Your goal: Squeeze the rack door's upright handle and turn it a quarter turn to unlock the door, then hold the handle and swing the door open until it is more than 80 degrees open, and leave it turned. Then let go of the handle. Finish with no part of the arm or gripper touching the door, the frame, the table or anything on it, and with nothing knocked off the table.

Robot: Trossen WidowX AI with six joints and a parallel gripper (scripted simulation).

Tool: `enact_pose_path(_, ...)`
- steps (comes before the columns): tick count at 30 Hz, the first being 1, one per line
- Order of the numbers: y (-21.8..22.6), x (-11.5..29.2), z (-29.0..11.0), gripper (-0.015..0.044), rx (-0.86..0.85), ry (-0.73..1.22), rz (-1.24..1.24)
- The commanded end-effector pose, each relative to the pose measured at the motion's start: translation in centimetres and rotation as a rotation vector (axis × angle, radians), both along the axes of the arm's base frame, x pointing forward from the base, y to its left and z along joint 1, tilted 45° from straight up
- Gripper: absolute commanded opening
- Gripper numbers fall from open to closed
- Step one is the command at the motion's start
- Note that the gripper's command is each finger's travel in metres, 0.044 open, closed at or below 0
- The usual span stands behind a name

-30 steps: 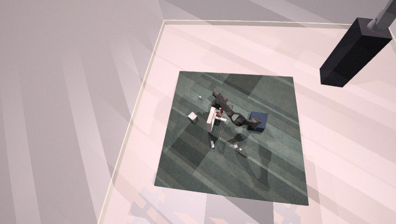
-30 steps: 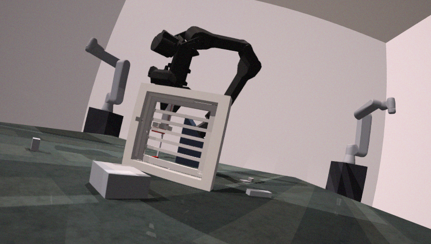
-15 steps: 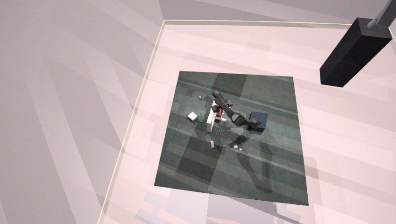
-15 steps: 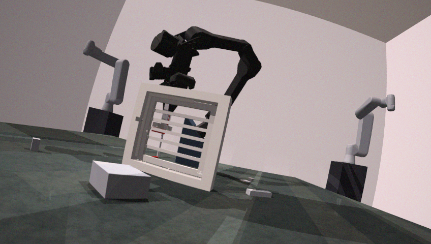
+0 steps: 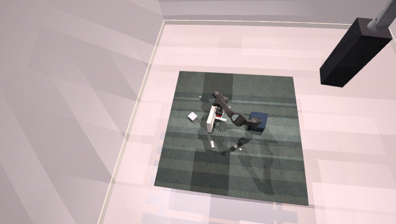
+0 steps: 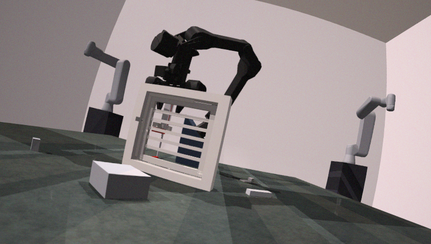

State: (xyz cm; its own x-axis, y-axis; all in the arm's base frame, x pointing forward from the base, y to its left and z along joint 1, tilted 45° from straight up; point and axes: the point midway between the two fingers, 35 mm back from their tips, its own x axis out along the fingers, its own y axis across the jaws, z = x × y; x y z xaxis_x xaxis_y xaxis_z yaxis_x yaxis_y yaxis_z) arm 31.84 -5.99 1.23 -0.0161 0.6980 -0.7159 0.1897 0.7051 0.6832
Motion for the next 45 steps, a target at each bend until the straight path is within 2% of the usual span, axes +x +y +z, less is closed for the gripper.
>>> enact_pose_path(1, 0.07, -0.01, 0.03, 0.0296, 0.006, -0.125, 0.128)
enact_pose_path(34, 0.07, -0.01, 0.02, 0.0296, 0.032, -1.268, 1.296)
enact_pose_path(41, 0.07, -0.01, 0.02, 0.0296, 0.033, -1.320, 1.349)
enact_pose_path(45, 0.07, -0.01, 0.02, 0.0191, 0.033, -1.320, 1.349)
